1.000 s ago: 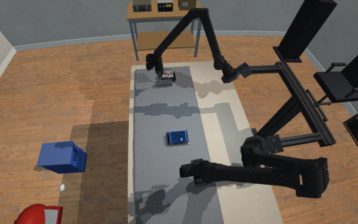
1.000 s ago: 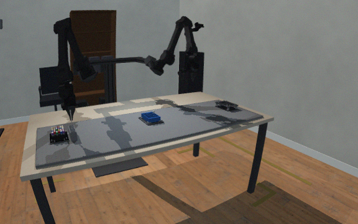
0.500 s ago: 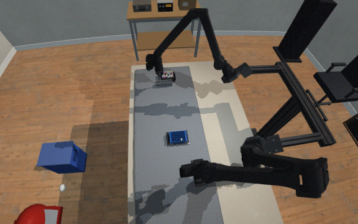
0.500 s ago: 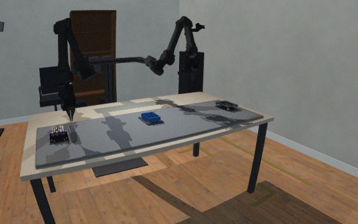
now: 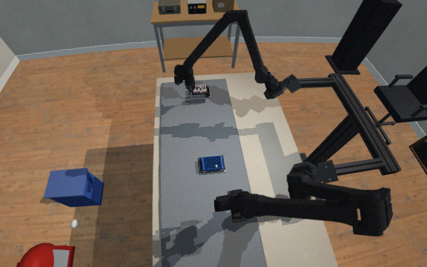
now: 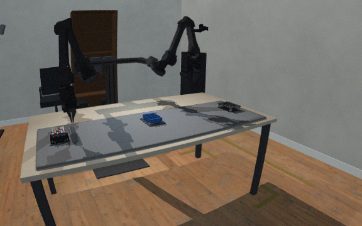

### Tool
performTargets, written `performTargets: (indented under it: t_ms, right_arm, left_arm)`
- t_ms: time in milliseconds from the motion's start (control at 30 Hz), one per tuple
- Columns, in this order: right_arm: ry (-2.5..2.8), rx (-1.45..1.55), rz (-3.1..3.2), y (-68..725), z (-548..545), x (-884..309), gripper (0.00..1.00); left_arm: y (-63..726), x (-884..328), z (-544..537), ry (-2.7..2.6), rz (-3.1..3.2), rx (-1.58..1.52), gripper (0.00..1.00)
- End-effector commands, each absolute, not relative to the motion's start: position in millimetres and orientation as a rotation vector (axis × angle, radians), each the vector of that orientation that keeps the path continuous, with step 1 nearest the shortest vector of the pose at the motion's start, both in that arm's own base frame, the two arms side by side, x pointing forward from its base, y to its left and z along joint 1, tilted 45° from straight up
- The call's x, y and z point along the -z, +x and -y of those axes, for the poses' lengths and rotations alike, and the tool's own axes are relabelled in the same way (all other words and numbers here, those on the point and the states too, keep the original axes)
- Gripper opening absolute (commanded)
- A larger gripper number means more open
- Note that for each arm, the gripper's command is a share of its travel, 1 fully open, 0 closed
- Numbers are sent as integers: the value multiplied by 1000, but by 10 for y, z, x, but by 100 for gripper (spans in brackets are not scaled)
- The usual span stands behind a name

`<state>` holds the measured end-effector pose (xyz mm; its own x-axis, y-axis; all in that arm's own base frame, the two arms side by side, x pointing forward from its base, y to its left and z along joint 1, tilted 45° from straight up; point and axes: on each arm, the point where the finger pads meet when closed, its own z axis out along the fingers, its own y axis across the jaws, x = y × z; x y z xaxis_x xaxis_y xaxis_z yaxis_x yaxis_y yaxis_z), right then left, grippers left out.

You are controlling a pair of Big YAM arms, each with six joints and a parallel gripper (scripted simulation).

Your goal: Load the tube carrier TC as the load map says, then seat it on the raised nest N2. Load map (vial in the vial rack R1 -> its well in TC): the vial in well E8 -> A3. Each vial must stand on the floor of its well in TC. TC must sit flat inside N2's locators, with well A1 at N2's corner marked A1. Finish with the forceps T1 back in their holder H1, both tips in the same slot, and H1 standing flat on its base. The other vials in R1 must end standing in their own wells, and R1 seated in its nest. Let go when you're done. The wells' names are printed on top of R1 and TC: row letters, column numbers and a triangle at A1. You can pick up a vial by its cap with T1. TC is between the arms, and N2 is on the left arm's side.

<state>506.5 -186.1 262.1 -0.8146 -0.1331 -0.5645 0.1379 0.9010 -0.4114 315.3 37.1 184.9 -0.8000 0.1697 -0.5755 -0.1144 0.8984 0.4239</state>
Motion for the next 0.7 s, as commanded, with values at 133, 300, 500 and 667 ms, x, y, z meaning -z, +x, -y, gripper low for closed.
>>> performTargets:
  t_ms: [133, 300, 500, 667]
  right_arm:
    - [12, 604, -2421, 5152, 1964, -2732, 7]
    - [10, 604, -2421, 5180, 1966, -2722, 7]
    - [14, 607, -2401, 5177, 1969, -2819, 7]
    - [11, 604, -2422, 5200, 1985, -2702, 7]
  left_arm:
    - [3188, -1941, -358, 48, -2413, -590, 100]
    - [3188, -1941, -358, 48, -2413, -590, 100]
    - [3188, -1941, -358, 48, -2413, -590, 100]
    - [3188, -1941, -358, 48, -2413, -590, 100]
